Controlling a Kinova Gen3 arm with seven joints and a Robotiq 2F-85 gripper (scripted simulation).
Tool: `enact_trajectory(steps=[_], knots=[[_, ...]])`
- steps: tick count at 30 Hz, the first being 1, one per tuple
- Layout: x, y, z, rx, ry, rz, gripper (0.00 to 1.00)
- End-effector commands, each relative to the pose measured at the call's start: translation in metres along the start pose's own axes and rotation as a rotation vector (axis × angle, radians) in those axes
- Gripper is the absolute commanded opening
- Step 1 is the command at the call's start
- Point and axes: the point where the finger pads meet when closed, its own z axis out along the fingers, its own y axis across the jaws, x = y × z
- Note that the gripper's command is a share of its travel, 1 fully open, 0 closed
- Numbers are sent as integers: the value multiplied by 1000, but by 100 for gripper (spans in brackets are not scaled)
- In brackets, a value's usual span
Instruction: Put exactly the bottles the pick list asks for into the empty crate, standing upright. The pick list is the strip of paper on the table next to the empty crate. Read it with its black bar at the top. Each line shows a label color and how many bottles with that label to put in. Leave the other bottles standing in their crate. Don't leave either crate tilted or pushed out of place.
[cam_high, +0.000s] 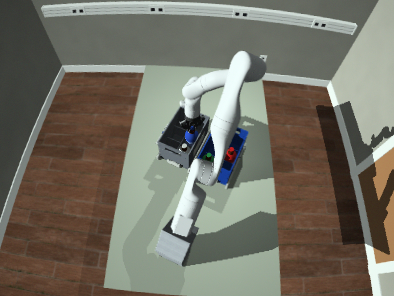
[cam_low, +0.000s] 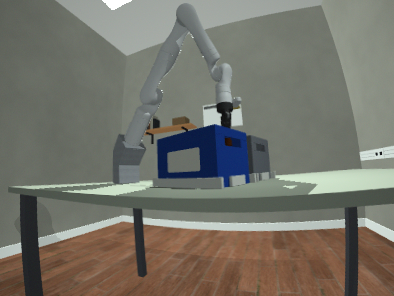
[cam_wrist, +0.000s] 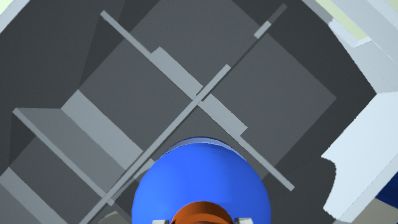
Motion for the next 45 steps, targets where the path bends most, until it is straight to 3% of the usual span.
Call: enact_trajectory(steps=[1, 45], knots=[[1, 0, 2, -1, 2, 0, 10], [1, 0, 29, -1, 2, 0, 10]])
